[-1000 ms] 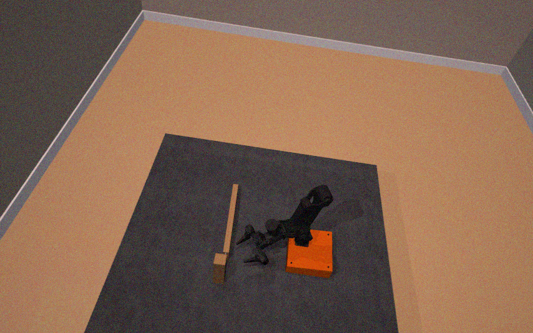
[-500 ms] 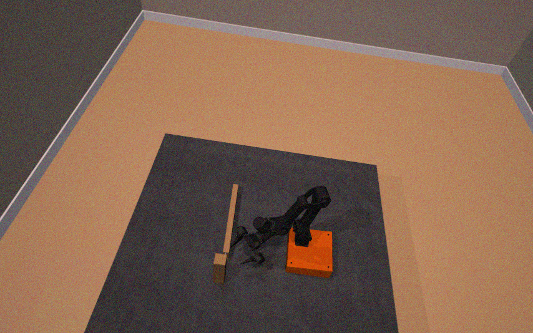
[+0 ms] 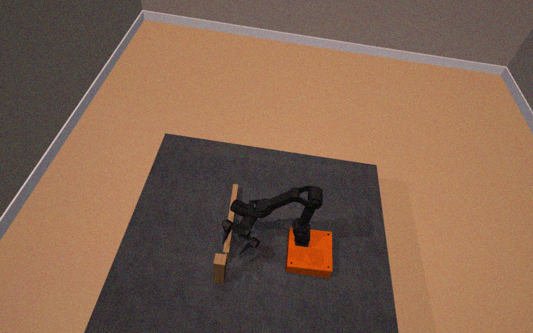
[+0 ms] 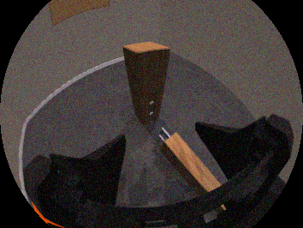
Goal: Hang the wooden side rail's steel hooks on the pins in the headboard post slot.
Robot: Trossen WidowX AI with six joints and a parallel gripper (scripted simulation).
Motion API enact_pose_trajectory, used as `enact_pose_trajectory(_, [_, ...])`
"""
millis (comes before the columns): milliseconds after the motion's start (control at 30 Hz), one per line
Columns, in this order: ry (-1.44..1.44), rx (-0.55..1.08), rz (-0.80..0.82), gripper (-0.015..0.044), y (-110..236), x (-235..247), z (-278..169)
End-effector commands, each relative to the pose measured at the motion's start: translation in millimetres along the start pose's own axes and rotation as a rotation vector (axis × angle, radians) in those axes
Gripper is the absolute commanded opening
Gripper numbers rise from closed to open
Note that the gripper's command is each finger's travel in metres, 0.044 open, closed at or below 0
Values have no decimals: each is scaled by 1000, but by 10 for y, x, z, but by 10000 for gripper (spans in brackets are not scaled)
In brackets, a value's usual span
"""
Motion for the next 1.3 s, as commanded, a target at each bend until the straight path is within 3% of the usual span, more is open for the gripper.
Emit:
enact_pose_trajectory(0, [25,-41,61,440,162,-134,107])
enact_pose_trajectory(733, [14,-39,64,440,170,-144,112])
enact_pose_trajectory(1267, [-1086,304,-111,440,184,-472,146])
Point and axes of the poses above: the point midway between the two fingers, 35 mm back from their tips, its own y axis back along the fingers, its own x axis across the jaws, z = x × y, the point moved 5 cm from there along y, back along the fingers
